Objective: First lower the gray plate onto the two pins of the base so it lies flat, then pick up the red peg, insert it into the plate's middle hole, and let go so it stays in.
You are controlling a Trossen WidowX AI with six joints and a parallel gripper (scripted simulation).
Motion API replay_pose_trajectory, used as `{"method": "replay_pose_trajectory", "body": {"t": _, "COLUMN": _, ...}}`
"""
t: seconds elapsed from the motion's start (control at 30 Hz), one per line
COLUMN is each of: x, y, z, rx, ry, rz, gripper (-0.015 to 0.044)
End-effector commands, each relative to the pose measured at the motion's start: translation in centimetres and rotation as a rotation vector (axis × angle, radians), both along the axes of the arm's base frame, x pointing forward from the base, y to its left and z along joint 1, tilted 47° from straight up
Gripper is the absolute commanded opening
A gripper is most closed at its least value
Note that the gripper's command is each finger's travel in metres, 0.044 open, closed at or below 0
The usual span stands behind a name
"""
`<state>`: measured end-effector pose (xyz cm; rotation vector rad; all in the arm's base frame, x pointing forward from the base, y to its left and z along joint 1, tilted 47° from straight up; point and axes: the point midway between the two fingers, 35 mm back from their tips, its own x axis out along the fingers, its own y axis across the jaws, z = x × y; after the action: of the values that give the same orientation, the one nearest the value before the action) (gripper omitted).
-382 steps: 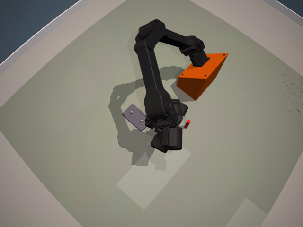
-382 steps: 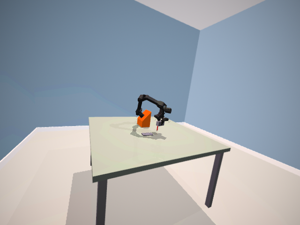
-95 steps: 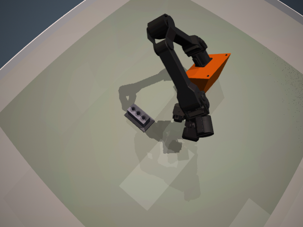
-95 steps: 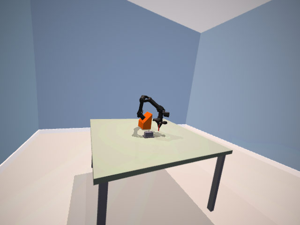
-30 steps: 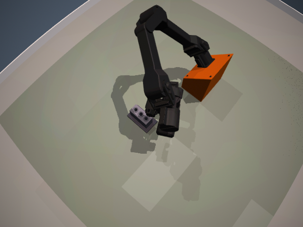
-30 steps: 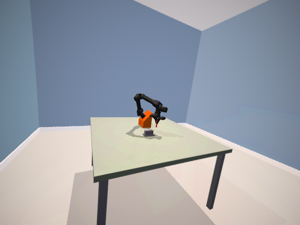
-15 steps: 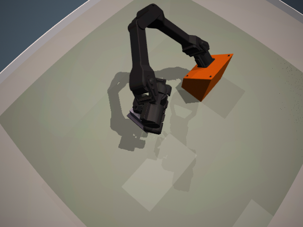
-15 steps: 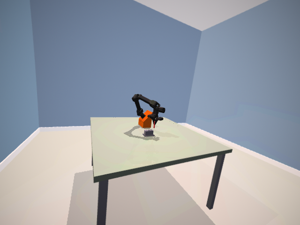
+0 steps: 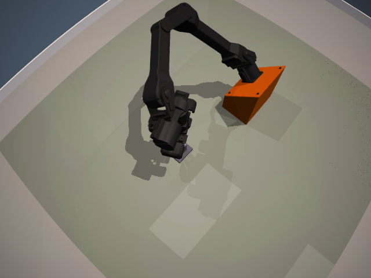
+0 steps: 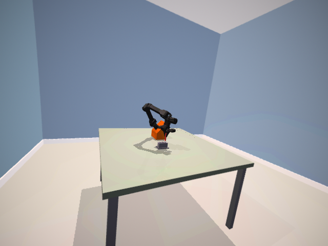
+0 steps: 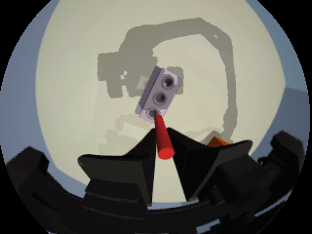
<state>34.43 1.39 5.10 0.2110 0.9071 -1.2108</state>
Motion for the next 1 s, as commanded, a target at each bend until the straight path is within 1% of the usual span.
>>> {"method": "replay_pose_trajectory", "body": {"t": 0.0, "x": 0.4, "y": -0.7, "z": 1.2, "rx": -0.003, "ry": -0.014, "rz": 0.001, "gripper": 0.0000}}
{"method": "replay_pose_trajectory", "body": {"t": 0.2, "x": 0.8, "y": -1.8, "z": 2.3, "rx": -0.012, "ry": -0.017, "rz": -0.003, "gripper": 0.0000}}
{"method": "replay_pose_trajectory", "body": {"t": 0.97, "x": 0.8, "y": -1.8, "z": 2.3, "rx": -0.012, "ry": -0.017, "rz": -0.003, "gripper": 0.0000}}
